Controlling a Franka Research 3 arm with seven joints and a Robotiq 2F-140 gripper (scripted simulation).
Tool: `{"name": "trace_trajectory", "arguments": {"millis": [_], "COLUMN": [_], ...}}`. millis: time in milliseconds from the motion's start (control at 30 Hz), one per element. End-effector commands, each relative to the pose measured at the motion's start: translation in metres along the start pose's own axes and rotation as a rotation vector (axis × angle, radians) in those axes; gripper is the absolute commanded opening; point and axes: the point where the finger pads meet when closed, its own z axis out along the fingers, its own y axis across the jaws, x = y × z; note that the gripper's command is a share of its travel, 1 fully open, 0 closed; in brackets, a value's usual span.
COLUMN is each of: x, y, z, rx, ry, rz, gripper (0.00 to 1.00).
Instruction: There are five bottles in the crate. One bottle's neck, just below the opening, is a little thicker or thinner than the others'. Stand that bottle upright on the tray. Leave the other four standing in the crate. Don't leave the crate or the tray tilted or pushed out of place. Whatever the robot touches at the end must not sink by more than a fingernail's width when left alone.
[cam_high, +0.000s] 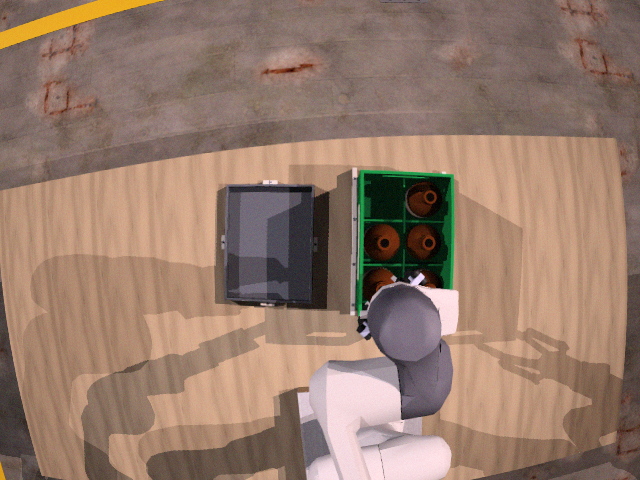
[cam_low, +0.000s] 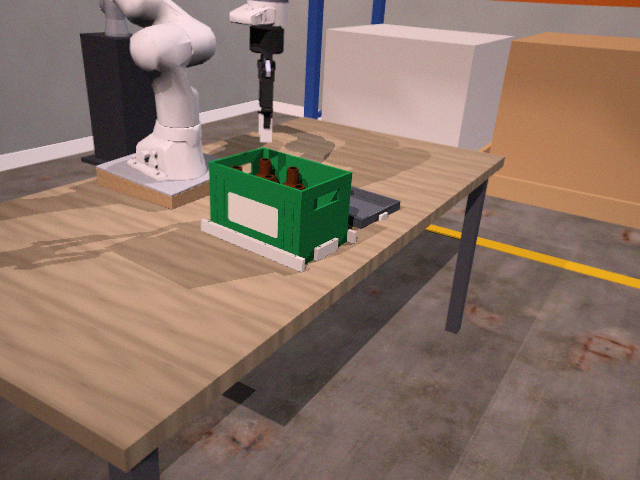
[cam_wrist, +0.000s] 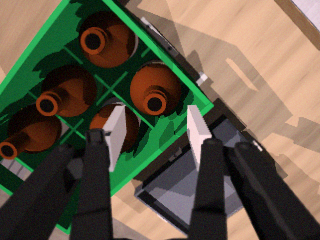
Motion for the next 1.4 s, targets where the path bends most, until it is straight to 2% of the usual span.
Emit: {"name": "trace_trajectory", "arguments": {"millis": [0, 733, 1367], "x": [-0.001, -0.002, -0.002], "y": [-0.002, -0.003, -0.003], "z": [0.005, 0.028, 0.032], "rx": [0.004, 0.004, 0.004], "ry": [-0.005, -0.005, -0.005], "rz": [0.009, 0.009, 0.009], "gripper": [0.44, 0.44, 0.44]}}
